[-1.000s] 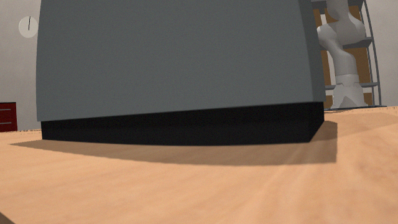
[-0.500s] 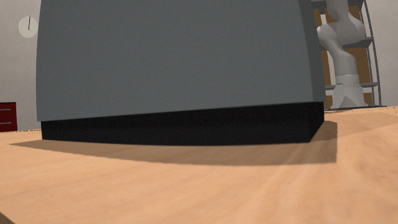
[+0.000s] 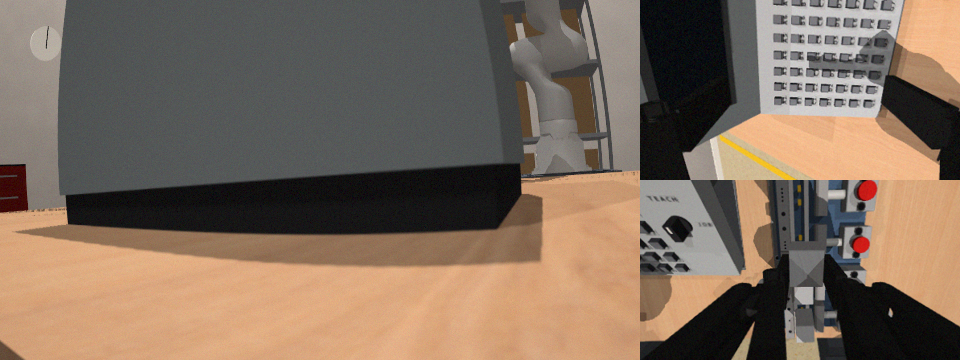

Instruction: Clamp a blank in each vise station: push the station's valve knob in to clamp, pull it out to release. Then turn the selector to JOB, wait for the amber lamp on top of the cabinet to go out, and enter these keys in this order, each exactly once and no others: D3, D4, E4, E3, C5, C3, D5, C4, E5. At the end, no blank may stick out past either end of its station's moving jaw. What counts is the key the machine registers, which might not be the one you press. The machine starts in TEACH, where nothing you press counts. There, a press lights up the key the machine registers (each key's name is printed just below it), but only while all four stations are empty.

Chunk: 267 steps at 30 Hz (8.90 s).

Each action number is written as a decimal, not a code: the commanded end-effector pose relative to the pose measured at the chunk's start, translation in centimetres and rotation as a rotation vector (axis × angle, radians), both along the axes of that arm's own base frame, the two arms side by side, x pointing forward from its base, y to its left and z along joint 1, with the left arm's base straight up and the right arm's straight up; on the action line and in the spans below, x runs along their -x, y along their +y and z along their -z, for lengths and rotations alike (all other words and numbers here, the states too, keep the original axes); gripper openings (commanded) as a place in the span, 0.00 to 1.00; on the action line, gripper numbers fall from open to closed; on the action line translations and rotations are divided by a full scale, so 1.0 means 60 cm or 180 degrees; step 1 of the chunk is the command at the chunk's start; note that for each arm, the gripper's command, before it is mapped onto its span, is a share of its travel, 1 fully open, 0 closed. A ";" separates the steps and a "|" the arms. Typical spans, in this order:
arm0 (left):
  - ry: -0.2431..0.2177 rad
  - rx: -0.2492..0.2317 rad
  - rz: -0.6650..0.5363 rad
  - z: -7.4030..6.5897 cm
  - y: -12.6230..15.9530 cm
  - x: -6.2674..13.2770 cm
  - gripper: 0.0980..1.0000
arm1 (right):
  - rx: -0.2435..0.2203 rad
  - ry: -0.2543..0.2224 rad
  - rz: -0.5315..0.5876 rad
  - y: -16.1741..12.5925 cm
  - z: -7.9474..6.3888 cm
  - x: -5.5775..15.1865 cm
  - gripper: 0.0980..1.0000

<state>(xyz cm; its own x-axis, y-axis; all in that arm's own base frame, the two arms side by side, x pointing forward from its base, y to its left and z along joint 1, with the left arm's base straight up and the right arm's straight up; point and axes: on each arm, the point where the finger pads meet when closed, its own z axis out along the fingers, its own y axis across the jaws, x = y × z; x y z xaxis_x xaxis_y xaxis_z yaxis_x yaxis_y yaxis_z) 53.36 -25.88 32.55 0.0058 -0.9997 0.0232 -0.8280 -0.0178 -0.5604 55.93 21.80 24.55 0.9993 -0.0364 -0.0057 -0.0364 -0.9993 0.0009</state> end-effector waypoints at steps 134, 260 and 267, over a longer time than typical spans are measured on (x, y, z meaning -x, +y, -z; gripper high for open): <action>-0.0001 0.0001 -0.0001 0.000 0.000 0.000 1.00 | -0.0002 -0.0018 -0.0080 0.001 0.149 -0.005 0.00; -0.0001 0.0001 -0.0001 0.000 0.000 0.000 1.00 | -0.0007 -0.0017 -0.1595 -0.348 0.275 0.347 0.40; -0.0001 0.0001 -0.0001 0.000 0.000 0.000 1.00 | -0.0007 -0.0017 -0.1595 -0.348 0.280 0.347 0.40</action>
